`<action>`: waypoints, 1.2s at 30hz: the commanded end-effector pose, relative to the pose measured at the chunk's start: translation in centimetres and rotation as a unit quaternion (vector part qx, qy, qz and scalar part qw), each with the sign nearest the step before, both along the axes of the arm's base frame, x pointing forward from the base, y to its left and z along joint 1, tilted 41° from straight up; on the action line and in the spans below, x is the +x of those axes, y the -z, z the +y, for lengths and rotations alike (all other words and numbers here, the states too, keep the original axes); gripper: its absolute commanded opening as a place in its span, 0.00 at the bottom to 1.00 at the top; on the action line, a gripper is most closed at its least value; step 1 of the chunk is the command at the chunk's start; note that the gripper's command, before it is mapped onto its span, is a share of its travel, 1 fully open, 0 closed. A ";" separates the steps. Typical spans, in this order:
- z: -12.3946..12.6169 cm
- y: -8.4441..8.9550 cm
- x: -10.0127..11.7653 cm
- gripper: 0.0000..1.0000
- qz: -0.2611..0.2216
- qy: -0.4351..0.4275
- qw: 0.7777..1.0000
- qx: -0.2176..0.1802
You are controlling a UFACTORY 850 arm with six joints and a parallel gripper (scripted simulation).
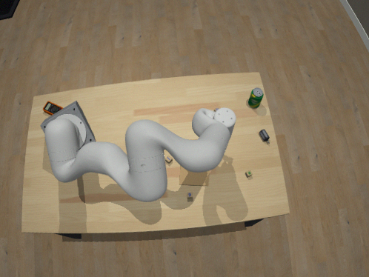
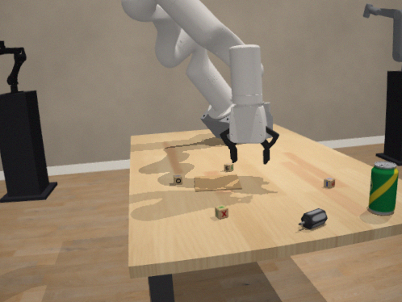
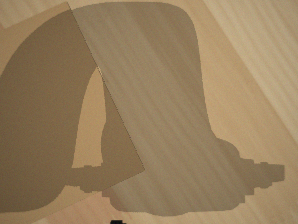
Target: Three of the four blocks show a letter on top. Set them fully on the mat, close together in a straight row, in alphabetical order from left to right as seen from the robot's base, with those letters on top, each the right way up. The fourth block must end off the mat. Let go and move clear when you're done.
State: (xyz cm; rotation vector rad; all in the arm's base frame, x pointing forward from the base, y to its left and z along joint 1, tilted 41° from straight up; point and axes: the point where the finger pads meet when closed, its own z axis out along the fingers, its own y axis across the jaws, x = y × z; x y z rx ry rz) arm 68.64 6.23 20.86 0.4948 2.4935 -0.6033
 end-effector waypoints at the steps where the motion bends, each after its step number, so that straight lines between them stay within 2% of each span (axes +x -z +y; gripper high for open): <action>1: 5.0 2.6 2.1 1.00 -0.036 0.054 0.998 0.019; 6: 10.8 6.0 2.8 1.00 -0.071 0.108 0.991 0.047; 8: 10.8 6.0 2.8 1.00 -0.071 0.108 0.991 0.047; 10: 15.0 8.6 2.7 1.00 -0.096 0.146 0.982 0.067; 12: 16.1 9.3 2.6 1.00 -0.102 0.156 0.980 0.072; 16: 19.8 11.9 2.0 1.00 -0.124 0.189 0.970 0.089; 19: 20.3 12.2 1.9 1.00 -0.126 0.194 0.969 0.092; 20: 20.3 12.2 1.9 0.64 -0.126 0.194 0.969 0.092; 36: 20.3 12.2 1.9 0.64 -0.126 0.194 0.969 0.092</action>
